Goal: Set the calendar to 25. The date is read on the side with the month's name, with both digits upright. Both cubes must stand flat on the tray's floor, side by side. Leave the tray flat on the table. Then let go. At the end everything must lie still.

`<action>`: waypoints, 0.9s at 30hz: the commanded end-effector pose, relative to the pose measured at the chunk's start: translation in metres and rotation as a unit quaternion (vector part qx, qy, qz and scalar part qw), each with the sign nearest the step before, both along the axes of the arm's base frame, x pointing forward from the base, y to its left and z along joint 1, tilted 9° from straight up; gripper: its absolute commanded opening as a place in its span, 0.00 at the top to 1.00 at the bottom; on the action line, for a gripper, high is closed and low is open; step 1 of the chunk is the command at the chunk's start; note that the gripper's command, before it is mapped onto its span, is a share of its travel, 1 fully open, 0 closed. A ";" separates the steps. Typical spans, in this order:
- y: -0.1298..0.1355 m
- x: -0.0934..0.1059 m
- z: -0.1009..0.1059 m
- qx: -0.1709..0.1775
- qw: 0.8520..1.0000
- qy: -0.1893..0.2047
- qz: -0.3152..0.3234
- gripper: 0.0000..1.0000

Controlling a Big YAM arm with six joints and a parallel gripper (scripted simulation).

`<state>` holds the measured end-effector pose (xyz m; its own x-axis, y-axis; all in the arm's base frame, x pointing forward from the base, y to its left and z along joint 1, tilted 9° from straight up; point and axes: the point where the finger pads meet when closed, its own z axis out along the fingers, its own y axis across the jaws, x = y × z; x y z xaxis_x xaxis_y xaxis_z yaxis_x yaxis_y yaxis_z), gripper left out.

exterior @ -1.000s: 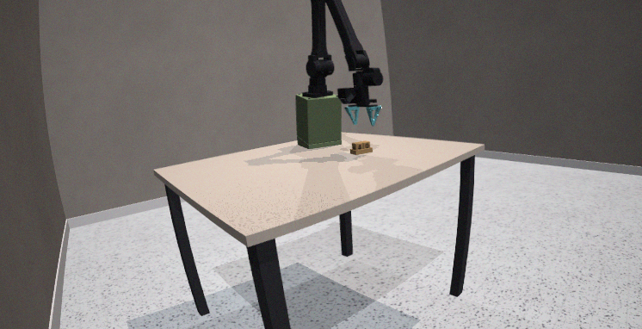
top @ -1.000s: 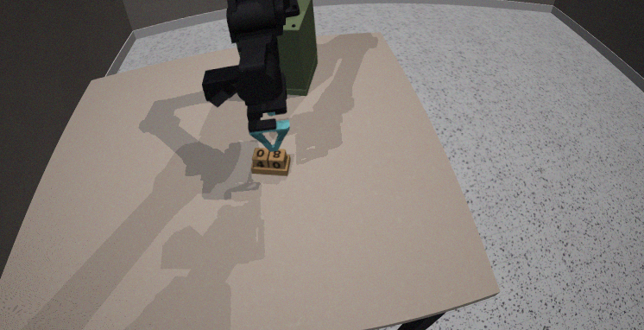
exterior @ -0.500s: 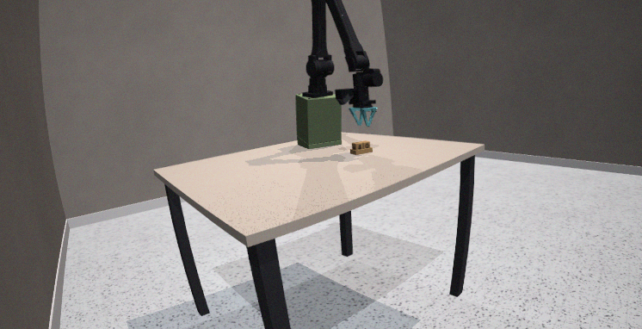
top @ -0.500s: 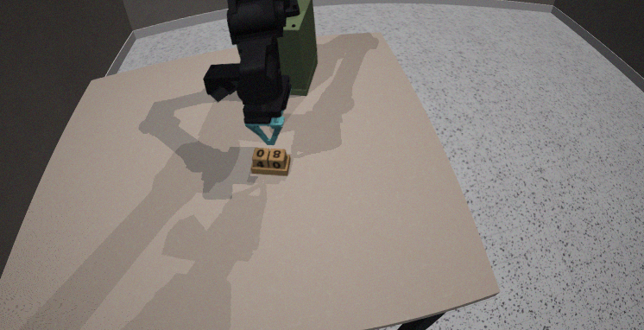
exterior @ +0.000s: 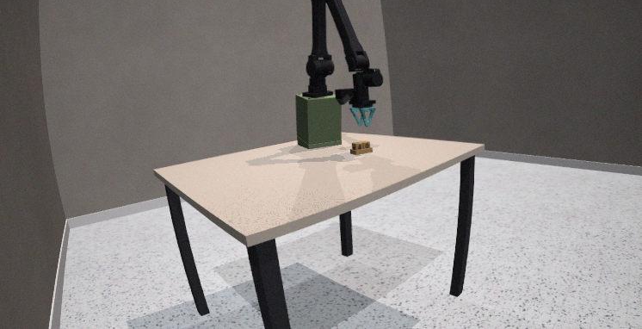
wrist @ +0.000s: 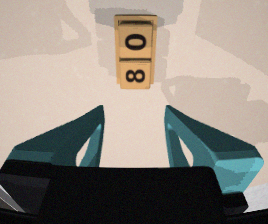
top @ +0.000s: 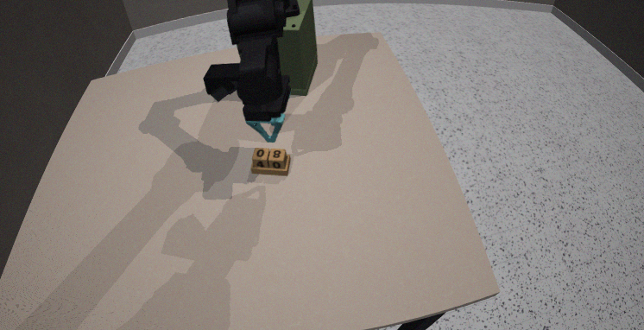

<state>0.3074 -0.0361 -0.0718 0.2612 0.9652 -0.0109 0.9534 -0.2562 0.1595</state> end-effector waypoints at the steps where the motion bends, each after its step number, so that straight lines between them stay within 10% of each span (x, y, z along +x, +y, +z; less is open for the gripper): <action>1: -0.004 0.002 -0.002 -0.002 1.000 -0.002 -0.010 0.53; 27: -0.005 0.003 -0.005 -0.002 1.000 -0.003 -0.010 0.53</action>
